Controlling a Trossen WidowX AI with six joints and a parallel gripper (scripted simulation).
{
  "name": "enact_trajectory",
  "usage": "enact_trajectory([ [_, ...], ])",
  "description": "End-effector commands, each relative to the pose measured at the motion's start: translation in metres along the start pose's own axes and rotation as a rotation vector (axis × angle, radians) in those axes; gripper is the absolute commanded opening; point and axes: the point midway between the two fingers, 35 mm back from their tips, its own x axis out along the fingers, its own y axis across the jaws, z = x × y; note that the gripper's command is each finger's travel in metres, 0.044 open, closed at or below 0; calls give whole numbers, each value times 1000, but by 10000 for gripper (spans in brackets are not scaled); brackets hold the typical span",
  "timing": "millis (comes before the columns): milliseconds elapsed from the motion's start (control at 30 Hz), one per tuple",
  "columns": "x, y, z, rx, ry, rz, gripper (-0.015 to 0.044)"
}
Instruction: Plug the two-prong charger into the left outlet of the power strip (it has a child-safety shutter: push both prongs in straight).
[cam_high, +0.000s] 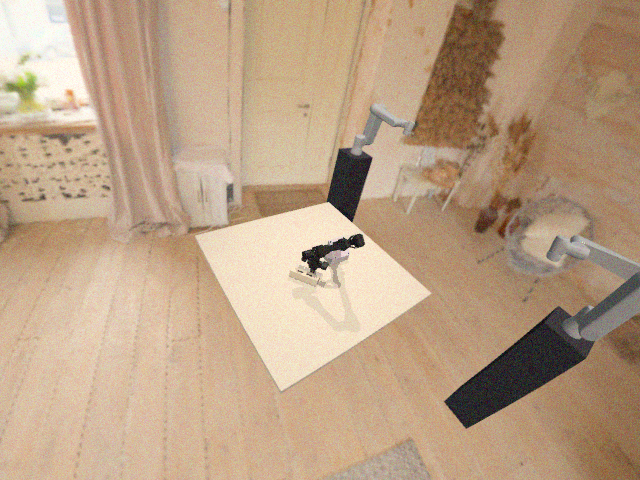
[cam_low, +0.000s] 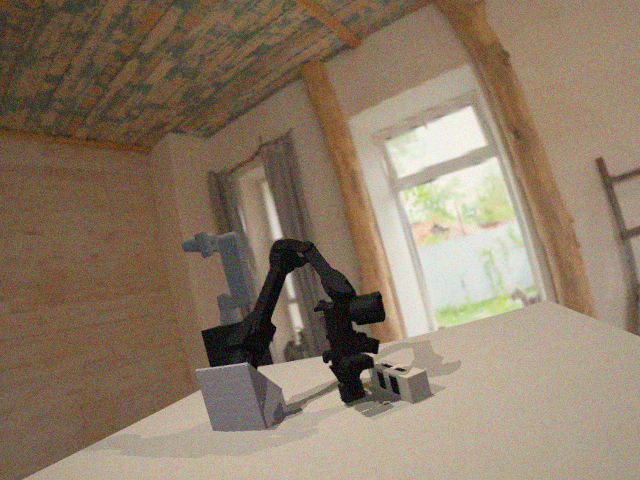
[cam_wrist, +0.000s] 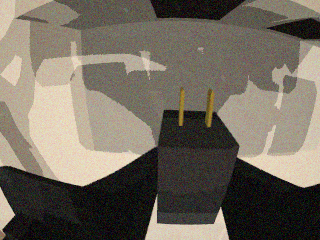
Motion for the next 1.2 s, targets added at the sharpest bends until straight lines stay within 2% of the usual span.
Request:
enact_trajectory([
  [0,-1,0,8,-4,-2,0,0],
  [433,0,2,26,-27,-4,0,0],
  [1167,0,2,29,-27,-5,0,0],
])
